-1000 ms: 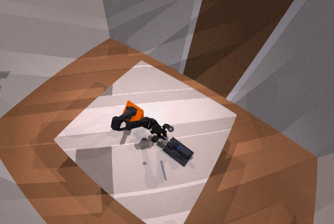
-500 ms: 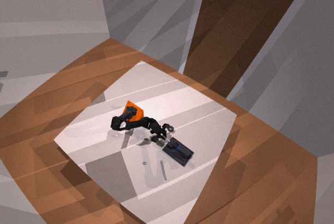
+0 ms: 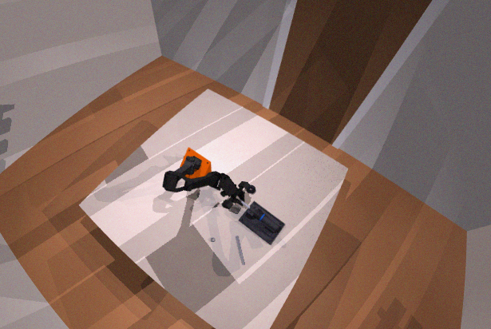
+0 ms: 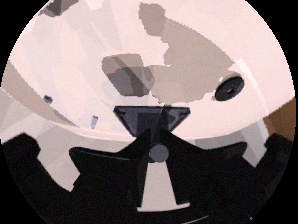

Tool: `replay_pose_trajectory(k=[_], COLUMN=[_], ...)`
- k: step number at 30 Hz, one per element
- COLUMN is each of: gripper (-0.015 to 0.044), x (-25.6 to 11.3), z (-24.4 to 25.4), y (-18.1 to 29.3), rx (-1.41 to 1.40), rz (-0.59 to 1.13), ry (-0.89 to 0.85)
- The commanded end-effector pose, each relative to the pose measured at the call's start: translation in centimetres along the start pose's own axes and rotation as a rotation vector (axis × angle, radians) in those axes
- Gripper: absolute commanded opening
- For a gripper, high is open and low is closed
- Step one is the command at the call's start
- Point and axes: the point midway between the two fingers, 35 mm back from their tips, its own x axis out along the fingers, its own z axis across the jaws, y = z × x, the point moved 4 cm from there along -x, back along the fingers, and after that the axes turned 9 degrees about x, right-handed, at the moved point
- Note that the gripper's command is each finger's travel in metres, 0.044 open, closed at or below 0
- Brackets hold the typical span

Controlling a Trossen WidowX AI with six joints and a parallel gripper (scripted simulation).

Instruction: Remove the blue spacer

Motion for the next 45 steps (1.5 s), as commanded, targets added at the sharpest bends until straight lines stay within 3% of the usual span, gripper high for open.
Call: replay_pose_trajectory(k=[1,45], gripper=[0.0000,0.0000], x=[-0.13,-0.44], z=[0.02,0.07], y=[-0.36,-0.67], rx=[0.001,0.001], rz=[-0.007,-0.007], ry=[-0.001,-0.001])
